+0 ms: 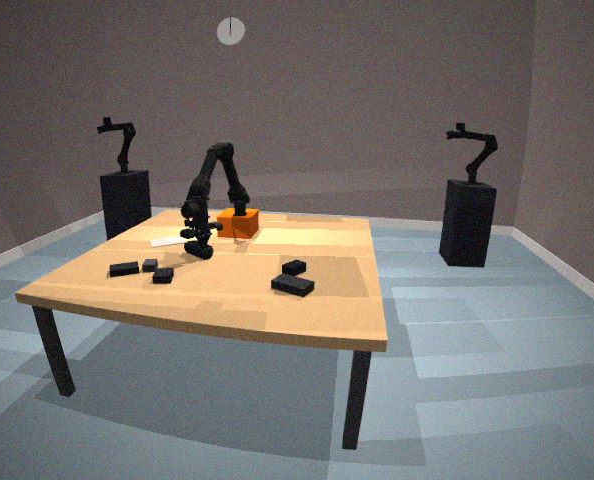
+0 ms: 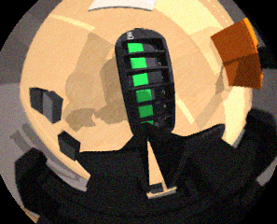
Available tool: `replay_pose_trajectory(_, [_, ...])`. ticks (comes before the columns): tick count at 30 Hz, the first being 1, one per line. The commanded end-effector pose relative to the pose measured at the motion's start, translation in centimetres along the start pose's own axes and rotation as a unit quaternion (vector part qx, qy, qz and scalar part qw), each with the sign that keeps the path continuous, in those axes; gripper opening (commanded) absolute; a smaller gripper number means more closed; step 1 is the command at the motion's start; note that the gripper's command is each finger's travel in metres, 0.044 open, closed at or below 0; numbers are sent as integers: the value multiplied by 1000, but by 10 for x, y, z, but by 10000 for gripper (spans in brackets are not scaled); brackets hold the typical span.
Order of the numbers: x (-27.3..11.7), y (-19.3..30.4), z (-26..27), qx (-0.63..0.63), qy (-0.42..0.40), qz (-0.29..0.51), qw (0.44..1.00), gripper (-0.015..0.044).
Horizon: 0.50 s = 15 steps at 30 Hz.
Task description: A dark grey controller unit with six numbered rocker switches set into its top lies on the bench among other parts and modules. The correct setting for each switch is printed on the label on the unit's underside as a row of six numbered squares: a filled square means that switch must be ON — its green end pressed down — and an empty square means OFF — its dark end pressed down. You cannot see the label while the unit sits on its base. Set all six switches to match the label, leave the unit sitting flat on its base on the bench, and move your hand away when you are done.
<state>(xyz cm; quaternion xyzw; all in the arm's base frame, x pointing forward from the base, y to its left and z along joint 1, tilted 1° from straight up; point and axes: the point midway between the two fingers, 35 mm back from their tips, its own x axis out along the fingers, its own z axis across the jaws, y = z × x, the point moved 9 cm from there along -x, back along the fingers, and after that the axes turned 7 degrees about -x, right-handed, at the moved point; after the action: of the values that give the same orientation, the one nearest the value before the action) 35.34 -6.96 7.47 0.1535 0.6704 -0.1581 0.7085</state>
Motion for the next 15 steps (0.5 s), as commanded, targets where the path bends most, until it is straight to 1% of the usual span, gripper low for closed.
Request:
replay_pose_trajectory(1, [1, 0, -1, 2, 3, 0, 1000, 0])
replay_pose_trajectory(8, [-2, 0, 0, 0, 1, 0, 1000, 0])
replay_pose_trajectory(12, [-41, 0, -1, 2, 2, 0, 1000, 0])
replay_pose_trajectory(15, [-44, 0, -1, 2, 2, 0, 1000, 0])
